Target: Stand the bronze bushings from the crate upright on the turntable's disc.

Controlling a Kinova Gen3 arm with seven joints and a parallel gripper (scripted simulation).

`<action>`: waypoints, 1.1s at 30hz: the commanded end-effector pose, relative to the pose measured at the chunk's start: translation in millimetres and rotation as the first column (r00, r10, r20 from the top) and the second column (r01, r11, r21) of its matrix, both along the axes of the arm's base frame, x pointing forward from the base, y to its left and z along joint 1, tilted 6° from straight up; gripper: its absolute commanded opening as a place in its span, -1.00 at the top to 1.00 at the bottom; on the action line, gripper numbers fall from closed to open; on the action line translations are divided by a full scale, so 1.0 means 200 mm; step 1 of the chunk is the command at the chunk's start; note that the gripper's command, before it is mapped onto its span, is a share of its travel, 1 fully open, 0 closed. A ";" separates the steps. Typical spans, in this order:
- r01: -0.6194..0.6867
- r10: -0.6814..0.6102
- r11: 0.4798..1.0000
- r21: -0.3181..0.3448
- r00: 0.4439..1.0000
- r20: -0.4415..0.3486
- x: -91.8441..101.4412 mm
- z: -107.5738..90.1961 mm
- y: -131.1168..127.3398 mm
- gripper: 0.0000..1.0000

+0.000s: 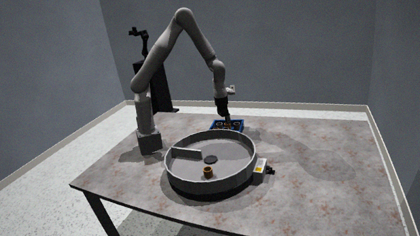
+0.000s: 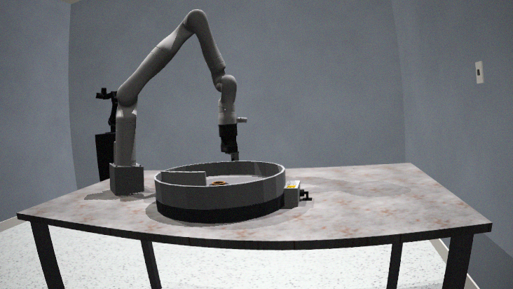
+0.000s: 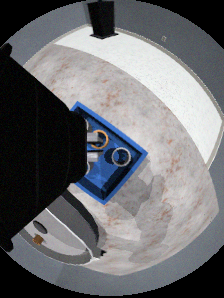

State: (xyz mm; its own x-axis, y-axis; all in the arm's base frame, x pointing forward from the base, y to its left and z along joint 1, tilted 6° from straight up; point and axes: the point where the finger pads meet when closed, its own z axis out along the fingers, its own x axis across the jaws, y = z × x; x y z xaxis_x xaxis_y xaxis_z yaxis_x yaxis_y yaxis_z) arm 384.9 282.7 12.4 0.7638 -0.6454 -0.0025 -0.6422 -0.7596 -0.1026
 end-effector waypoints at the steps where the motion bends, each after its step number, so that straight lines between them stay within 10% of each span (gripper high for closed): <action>1: 0.000 0.000 1.000 0.001 1.000 0.002 0.00 0.00 0.00 0.28; 33: 0.000 0.000 1.000 0.001 1.000 0.002 0.01 -0.03 0.00 0.28</action>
